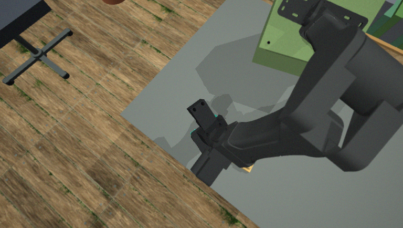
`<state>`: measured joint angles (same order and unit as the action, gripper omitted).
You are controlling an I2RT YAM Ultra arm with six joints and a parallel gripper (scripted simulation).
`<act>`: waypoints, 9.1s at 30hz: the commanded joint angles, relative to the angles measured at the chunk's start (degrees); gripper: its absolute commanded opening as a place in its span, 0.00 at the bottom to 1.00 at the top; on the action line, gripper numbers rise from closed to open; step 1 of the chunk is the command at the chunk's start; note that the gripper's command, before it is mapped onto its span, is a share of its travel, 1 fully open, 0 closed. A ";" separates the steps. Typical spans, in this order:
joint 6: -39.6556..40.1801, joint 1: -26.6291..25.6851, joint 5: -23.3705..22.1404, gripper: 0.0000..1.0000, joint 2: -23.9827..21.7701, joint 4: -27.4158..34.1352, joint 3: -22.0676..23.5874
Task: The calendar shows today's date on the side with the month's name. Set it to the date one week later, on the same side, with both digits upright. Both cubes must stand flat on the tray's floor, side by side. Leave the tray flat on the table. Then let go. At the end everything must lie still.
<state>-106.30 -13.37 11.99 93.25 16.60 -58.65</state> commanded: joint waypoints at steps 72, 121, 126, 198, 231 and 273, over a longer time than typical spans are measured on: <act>-9.78 8.17 18.89 0.47 17.21 3.63 -12.43; -10.10 8.49 19.05 0.47 19.64 2.96 -14.02; -10.10 8.49 19.05 0.47 19.64 2.96 -14.02; -7.94 6.34 17.96 0.27 5.13 8.45 -6.12; 4.68 -6.41 -12.15 0.27 -2.13 -3.53 3.44; 21.30 -25.78 -61.14 0.27 7.64 -7.78 2.13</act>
<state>-86.46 -38.54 -45.30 101.12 8.43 -56.31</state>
